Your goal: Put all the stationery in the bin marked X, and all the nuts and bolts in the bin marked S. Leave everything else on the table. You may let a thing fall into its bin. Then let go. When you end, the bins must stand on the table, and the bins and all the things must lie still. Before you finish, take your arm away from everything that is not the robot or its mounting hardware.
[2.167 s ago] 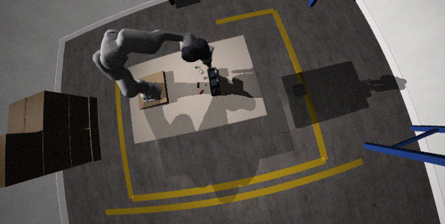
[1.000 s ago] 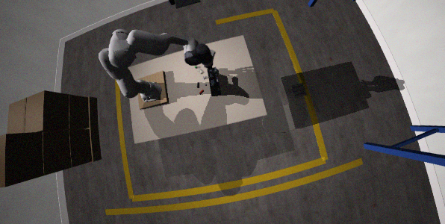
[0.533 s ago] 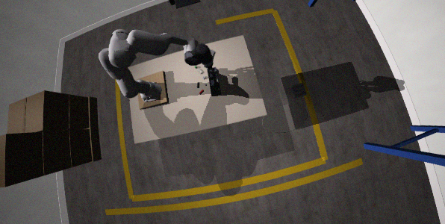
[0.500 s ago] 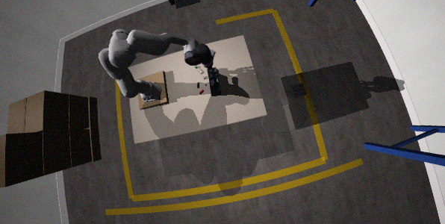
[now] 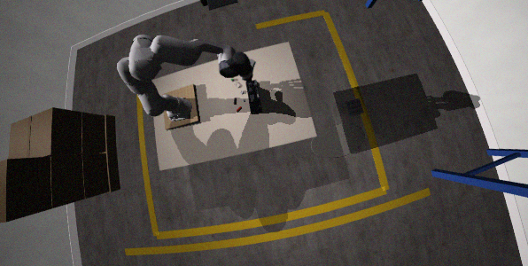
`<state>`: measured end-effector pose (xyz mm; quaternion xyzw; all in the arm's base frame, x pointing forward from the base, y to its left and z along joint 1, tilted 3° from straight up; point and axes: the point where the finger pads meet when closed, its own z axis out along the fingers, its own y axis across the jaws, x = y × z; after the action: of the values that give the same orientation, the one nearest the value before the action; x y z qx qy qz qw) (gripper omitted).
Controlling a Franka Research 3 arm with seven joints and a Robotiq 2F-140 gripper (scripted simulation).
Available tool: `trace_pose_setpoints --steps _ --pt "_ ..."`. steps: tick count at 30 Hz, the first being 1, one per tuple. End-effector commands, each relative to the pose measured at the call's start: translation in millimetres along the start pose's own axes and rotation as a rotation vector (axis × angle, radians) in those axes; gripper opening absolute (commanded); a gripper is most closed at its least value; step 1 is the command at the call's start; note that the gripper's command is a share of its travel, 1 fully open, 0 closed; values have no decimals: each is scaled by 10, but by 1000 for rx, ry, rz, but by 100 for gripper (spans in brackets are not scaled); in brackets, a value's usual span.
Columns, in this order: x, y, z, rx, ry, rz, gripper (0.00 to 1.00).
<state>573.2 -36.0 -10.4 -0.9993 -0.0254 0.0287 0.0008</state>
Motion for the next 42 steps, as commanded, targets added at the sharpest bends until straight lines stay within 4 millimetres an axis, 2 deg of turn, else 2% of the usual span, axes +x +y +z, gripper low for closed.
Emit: trace_pose_setpoints --steps 1,12,35,42 --pt "9 -11 -1 2 3 -3 5" --pt "9 -11 -1 2 3 -3 5" --pt "8 -11 -281 2 3 -3 5" --pt "7 -10 -561 2 3 -3 5"
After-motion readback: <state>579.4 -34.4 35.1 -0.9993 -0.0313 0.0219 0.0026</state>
